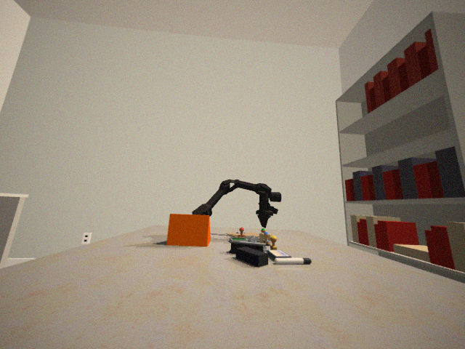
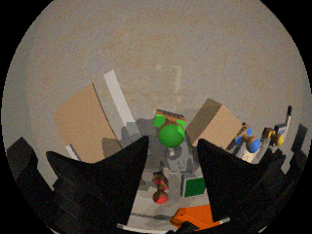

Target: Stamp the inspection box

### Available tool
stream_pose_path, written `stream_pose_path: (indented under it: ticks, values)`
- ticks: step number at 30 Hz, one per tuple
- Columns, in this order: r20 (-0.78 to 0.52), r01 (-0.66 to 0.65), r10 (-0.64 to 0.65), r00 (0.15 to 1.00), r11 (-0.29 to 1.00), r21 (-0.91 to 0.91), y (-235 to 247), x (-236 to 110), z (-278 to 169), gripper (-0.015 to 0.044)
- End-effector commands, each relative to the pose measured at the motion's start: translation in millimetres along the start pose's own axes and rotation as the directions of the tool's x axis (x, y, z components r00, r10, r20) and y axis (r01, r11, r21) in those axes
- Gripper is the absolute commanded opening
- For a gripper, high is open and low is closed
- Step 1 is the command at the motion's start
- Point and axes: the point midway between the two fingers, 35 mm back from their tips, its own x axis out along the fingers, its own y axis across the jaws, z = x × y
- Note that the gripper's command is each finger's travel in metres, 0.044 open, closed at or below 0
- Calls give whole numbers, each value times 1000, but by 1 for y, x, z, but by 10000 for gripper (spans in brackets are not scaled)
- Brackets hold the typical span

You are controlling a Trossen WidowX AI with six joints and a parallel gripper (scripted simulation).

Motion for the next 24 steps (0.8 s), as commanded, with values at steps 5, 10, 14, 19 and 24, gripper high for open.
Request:
stream_pose_path:
  ticks: [5, 10, 14, 19, 24]
  values:
    - [0, -7, 7, 1000, 1000, 8, 0, 14, 0, 219]
    - [0, -7, 7, 1000, 1000, 8, 0, 22, -1, 219]
    - [0, -8, 8, 1000, 1000, 8, 0, 29, -1, 219]
    - [0, -9, 9, 1000, 1000, 8, 1, 37, -1, 219]
    - [0, -10, 10, 1000, 1000, 8, 1, 45, -2, 219]
